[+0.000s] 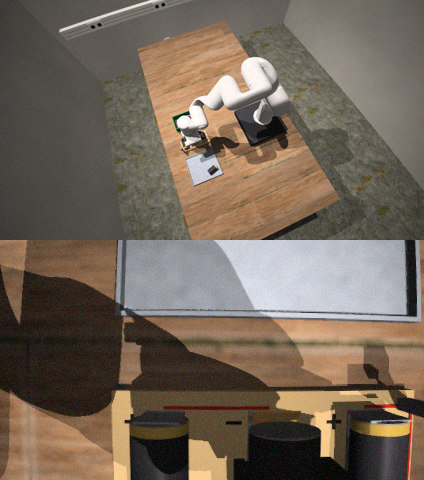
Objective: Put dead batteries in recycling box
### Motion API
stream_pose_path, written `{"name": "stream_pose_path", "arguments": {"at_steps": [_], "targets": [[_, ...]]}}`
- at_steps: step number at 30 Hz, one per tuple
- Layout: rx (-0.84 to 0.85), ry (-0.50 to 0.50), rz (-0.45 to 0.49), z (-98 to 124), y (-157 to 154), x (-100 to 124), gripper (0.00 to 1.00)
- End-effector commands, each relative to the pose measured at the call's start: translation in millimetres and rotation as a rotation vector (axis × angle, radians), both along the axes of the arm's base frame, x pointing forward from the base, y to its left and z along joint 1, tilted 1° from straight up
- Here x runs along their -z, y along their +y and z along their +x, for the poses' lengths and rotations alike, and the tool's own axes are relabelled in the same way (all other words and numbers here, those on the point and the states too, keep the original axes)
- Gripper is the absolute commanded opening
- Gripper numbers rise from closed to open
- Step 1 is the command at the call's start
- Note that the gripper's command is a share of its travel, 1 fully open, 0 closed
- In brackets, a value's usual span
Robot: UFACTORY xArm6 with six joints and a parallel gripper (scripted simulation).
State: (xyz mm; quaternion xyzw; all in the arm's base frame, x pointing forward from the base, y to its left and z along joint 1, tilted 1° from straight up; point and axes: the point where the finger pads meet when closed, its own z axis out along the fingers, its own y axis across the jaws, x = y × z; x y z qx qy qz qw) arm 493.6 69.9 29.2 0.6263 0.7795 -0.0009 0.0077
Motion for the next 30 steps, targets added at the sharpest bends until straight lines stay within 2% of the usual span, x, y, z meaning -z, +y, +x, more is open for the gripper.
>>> {"name": "stream_pose_path", "arguments": {"at_steps": [1,12,30], "targets": [[0.000,-0.005,0.001,2,0,2,0.28],[0.000,-0.005,0.001,2,0,20,0.28],[0.000,-0.005,0.001,2,0,29,0.28]]}}
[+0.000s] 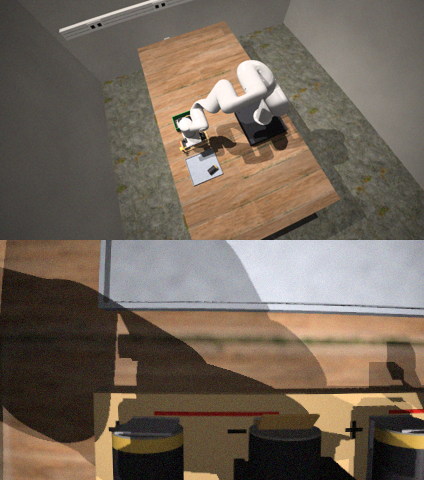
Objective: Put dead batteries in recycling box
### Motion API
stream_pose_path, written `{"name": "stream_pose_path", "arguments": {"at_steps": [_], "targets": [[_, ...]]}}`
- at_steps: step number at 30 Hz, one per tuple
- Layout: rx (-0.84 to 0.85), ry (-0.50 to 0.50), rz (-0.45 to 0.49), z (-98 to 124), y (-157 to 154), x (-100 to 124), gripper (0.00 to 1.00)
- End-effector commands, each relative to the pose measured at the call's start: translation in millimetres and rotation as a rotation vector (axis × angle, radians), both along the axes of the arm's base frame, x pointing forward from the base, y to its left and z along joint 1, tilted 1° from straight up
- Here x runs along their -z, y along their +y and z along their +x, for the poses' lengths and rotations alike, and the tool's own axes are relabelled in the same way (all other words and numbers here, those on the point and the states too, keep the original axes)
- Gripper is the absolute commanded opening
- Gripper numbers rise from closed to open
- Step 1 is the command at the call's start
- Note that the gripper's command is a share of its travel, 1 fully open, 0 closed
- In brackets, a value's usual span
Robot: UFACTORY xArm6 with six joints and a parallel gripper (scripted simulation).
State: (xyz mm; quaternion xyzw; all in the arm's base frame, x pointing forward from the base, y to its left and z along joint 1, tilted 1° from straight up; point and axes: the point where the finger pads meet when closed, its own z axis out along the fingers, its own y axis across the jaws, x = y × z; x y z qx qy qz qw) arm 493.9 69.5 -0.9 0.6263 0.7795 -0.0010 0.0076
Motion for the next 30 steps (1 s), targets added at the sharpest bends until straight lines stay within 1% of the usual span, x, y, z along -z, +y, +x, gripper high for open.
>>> {"name": "stream_pose_path", "arguments": {"at_steps": [1,7,8,30], "targets": [[0.000,-0.005,0.001,1.8,0.3,-1.5,0.28],[0.000,-0.005,0.001,1.8,0.3,-1.5,0.28],[0.000,-0.005,0.001,1.8,0.3,-1.5,0.51],[0.000,-0.005,0.001,1.8,0.3,-2.4,0.51]]}}
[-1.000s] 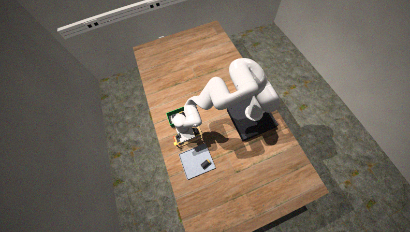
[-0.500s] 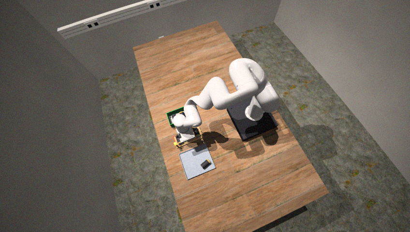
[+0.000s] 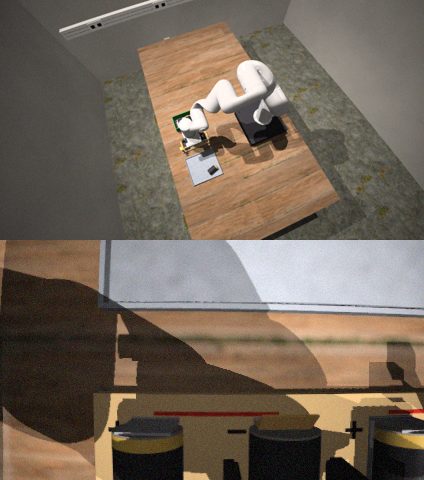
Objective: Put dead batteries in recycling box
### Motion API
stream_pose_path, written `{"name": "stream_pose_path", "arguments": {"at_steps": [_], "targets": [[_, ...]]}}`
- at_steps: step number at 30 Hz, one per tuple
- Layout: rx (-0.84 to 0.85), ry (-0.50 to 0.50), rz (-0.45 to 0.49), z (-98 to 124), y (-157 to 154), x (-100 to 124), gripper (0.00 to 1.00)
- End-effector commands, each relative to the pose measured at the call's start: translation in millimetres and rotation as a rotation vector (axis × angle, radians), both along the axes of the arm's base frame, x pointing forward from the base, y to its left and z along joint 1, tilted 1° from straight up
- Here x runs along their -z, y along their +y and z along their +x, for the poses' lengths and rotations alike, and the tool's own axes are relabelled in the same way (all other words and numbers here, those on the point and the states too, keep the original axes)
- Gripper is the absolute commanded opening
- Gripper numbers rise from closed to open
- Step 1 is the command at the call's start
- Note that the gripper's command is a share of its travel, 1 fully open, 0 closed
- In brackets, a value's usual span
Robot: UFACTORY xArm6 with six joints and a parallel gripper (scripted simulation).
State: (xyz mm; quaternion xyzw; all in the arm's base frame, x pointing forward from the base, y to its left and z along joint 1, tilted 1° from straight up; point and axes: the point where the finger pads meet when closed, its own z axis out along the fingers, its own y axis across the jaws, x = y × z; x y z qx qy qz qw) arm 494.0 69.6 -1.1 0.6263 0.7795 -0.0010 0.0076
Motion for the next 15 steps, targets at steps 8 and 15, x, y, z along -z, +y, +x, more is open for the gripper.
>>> {"name": "stream_pose_path", "arguments": {"at_steps": [8,15], "targets": [[0.000,-0.005,0.001,1,0,-18,0.51],[0.000,-0.005,0.001,1,1,-51,0.51]]}}
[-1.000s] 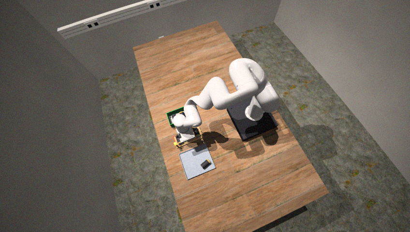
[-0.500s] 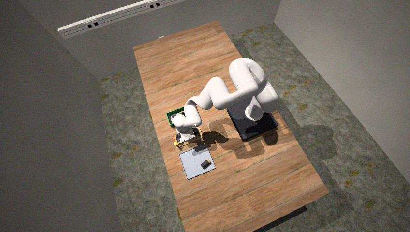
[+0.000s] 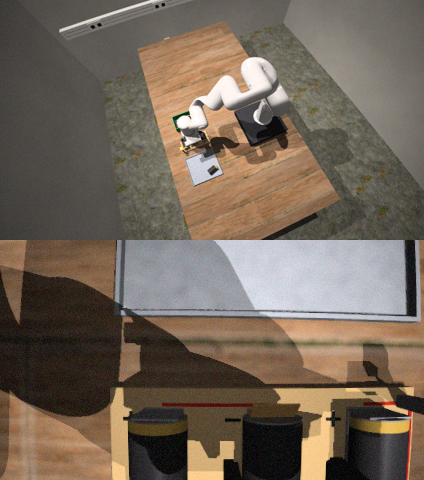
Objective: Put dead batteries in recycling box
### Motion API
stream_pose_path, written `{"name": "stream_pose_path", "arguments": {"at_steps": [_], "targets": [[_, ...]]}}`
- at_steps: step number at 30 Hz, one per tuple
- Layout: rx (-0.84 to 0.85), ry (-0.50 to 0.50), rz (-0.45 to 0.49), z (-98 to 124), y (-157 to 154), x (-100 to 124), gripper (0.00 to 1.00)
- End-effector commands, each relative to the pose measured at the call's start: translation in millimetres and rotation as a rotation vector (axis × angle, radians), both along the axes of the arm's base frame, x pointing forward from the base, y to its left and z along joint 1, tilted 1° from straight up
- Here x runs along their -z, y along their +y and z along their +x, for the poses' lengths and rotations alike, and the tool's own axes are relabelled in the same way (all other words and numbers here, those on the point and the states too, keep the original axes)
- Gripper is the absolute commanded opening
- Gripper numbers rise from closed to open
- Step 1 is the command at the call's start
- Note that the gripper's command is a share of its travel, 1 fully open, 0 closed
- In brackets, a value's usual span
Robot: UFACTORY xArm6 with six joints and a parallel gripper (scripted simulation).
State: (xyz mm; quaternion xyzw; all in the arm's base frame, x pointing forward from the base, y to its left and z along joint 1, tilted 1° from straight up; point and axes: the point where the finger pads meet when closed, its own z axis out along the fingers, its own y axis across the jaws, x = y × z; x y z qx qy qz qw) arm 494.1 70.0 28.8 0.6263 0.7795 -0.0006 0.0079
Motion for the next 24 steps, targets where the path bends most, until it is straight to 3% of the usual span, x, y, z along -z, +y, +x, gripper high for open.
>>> {"name": "stream_pose_path", "arguments": {"at_steps": [1,5,24], "targets": [[0.000,-0.004,0.001,1,0,-25,0.51],[0.000,-0.004,0.001,1,1,-35,0.51],[0.000,-0.004,0.001,1,1,-37,0.51]]}}
